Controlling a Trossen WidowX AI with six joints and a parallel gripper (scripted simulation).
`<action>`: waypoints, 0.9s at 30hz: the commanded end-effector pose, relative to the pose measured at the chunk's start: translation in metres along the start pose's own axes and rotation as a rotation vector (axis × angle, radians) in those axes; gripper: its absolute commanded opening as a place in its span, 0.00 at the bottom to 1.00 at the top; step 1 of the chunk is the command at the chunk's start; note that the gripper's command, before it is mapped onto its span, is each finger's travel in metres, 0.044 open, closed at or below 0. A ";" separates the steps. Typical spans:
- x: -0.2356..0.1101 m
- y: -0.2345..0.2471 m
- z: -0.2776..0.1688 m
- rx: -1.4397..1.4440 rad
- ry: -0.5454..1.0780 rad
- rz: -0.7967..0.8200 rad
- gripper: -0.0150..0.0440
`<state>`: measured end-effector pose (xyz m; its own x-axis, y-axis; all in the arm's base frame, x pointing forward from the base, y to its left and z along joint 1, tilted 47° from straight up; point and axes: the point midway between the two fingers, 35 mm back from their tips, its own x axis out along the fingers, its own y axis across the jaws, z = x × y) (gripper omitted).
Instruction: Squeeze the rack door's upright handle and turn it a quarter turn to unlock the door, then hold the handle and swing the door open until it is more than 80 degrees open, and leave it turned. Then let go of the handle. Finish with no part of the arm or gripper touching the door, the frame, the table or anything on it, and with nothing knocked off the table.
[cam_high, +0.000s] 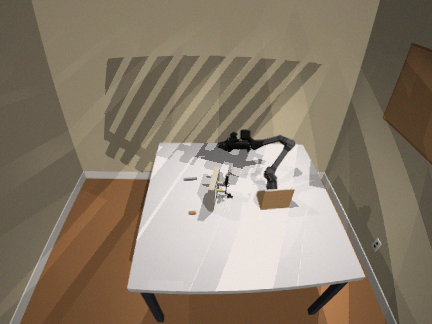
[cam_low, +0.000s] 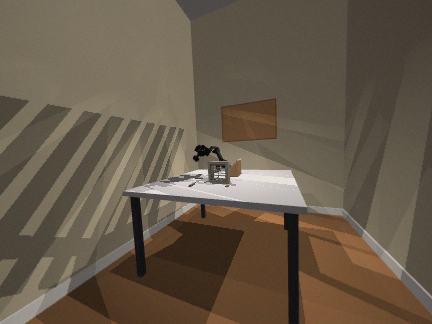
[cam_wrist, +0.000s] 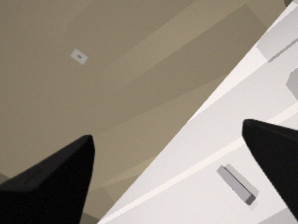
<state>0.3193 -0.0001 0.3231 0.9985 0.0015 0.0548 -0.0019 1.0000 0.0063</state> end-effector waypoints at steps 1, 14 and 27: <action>0.000 0.000 0.000 0.002 0.003 0.000 0.89; 0.027 0.026 -0.062 0.160 0.341 -0.037 0.76; 0.026 0.056 -0.129 0.185 0.724 -0.180 0.76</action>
<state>0.3522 0.0517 0.2098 0.8179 -0.0652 -0.5716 0.1834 0.9713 0.1516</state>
